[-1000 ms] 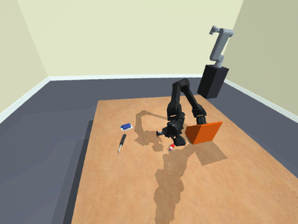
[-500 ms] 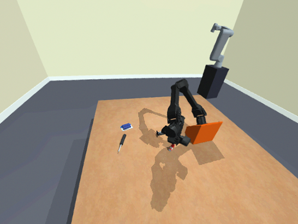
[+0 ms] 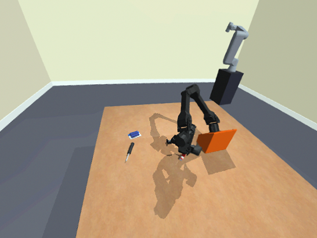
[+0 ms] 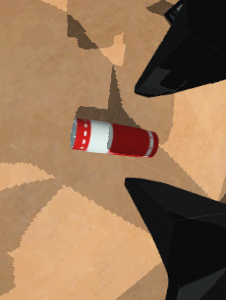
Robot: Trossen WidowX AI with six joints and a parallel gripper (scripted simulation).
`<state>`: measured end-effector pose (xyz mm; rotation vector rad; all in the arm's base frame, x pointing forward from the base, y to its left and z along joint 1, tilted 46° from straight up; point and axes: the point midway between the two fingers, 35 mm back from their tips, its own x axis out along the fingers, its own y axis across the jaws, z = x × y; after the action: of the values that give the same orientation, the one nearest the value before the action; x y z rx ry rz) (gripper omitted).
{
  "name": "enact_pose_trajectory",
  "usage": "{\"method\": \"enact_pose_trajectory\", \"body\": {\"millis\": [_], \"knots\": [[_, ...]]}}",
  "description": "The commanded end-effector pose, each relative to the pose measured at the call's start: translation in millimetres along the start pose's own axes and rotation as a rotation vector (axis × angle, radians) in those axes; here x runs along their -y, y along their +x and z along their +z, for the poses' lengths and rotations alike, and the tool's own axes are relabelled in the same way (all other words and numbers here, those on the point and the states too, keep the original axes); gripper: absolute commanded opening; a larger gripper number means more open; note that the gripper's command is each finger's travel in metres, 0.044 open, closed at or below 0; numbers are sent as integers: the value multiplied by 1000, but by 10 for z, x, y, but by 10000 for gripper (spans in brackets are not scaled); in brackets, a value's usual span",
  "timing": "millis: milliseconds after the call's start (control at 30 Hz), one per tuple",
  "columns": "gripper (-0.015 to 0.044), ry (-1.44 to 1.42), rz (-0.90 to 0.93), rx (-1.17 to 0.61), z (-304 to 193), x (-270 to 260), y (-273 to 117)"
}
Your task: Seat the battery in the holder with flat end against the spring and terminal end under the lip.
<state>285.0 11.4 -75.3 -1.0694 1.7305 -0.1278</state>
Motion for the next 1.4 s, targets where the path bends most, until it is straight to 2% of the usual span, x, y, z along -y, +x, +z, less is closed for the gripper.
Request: {"method": "enact_pose_trajectory", "body": {"millis": [0,733,900,1067,1233,1367], "knots": [[229,-7,-3,-3,-2,-5,76],[229,-7,-5,-5,-18,-3,406],[98,-7,-5,-5,-18,-3,406],[68,-7,-5,-5,-18,-3,406],[68,-7,-5,-5,-16,-3,390],[68,-7,-3,-3,-3,-5,54]]}}
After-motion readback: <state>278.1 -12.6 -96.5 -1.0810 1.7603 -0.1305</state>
